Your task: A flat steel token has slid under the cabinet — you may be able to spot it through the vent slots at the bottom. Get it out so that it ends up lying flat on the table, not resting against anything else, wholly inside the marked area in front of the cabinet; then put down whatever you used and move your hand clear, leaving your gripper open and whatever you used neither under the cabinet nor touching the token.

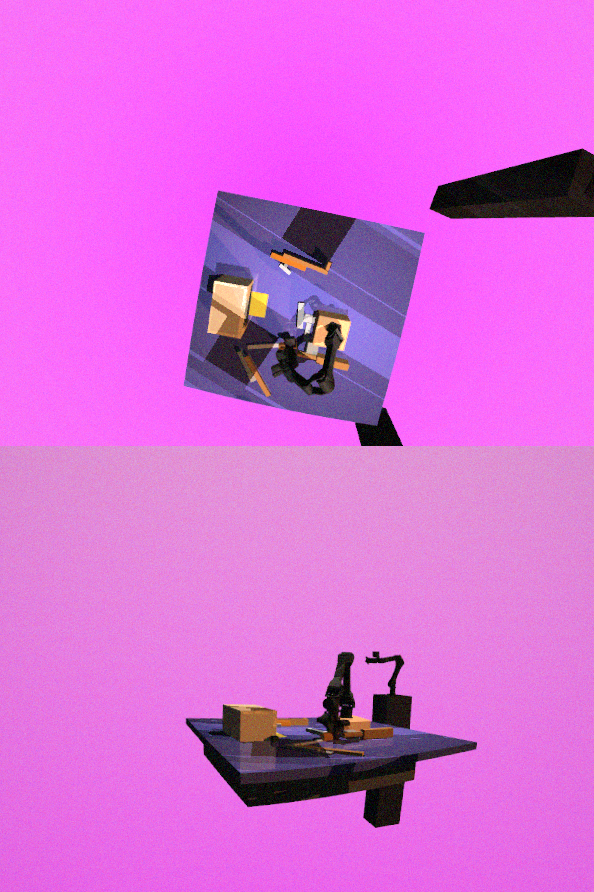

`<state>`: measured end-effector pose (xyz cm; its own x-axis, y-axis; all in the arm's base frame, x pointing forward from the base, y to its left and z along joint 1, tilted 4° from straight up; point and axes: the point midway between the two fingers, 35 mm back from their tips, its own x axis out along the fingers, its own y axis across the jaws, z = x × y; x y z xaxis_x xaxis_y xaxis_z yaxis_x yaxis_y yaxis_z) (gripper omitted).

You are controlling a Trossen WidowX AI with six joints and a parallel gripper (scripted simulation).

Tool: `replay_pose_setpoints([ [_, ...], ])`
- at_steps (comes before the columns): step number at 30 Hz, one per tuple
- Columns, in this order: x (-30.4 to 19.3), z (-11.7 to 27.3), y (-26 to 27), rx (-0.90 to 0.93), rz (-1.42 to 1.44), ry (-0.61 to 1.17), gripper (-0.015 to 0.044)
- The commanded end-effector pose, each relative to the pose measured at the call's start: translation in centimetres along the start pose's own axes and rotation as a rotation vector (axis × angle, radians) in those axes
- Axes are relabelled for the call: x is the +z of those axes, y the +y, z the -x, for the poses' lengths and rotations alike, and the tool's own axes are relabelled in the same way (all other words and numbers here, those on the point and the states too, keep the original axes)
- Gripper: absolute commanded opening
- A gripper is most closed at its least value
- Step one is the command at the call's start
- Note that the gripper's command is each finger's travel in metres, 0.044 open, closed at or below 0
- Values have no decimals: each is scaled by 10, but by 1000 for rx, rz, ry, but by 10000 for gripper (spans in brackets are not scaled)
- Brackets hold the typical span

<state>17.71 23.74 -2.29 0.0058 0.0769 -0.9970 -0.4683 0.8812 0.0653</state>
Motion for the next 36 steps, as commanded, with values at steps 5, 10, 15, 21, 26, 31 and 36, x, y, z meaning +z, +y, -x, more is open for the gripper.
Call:
replay_pose_setpoints([
  [5,2,1,0,1,-66,-5,0],
  [10,2,1,0,1,-106,-5,0],
  [15,2,1,0,1,-146,-5,0],
  [21,2,1,0,1,-194,-5,0],
  [26,2,1,0,1,-233,-5,0],
  [31,2,1,0,1,-273,-5,0],
  [36,2,1,0,1,-313,-5,0],
])
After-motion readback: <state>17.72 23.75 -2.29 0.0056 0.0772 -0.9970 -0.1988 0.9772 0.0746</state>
